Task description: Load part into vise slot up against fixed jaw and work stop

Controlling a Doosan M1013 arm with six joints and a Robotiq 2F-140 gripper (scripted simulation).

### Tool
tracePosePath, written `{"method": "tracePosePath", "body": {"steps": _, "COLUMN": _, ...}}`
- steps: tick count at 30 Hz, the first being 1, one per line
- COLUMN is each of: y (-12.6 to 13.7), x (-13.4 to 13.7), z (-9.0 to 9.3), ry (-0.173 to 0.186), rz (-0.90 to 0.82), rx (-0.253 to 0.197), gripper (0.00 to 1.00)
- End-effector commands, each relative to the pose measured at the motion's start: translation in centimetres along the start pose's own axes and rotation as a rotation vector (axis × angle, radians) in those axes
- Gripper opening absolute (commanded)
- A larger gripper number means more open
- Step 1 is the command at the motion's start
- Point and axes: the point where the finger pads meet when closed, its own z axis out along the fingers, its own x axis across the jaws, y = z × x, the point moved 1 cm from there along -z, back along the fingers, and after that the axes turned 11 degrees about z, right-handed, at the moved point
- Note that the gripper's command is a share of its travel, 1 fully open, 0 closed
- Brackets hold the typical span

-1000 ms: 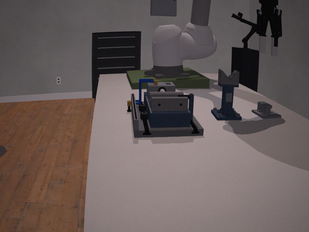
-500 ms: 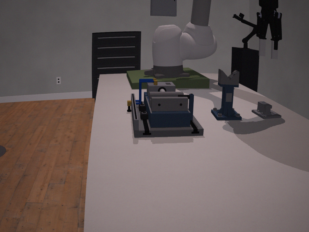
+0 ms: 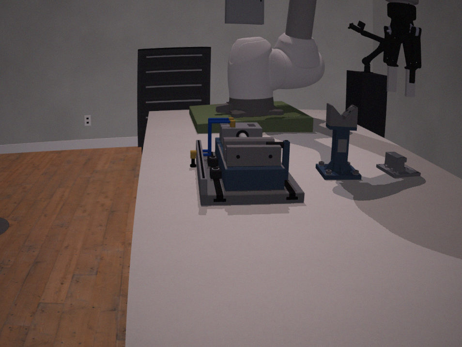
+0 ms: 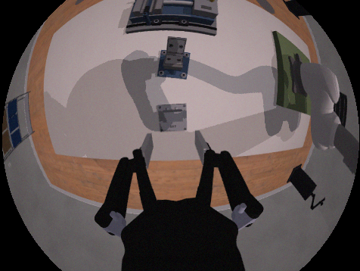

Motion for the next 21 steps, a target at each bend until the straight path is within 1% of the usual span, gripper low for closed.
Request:
{"method": "tracePosePath", "body": {"steps": 1, "y": 0.0, "x": 0.0, "z": 0.7, "ry": 0.0, "rz": 0.0, "rx": 0.0, "gripper": 0.51}}
{"method": "tracePosePath", "body": {"steps": 8, "y": 0.0, "x": 0.0, "z": 2.2, "ry": 0.0, "rz": 0.0, "rx": 0.0, "gripper": 0.51}}
{"method": "tracePosePath", "body": {"steps": 10, "y": 0.0, "x": 0.0, "z": 2.2, "ry": 0.0, "rz": 0.0, "rx": 0.0, "gripper": 0.51}}
{"method": "tracePosePath", "body": {"steps": 21, "y": 0.0, "x": 0.0, "z": 5.1, "ry": 0.0, "rz": 0.0, "rx": 0.0, "gripper": 0.51}}
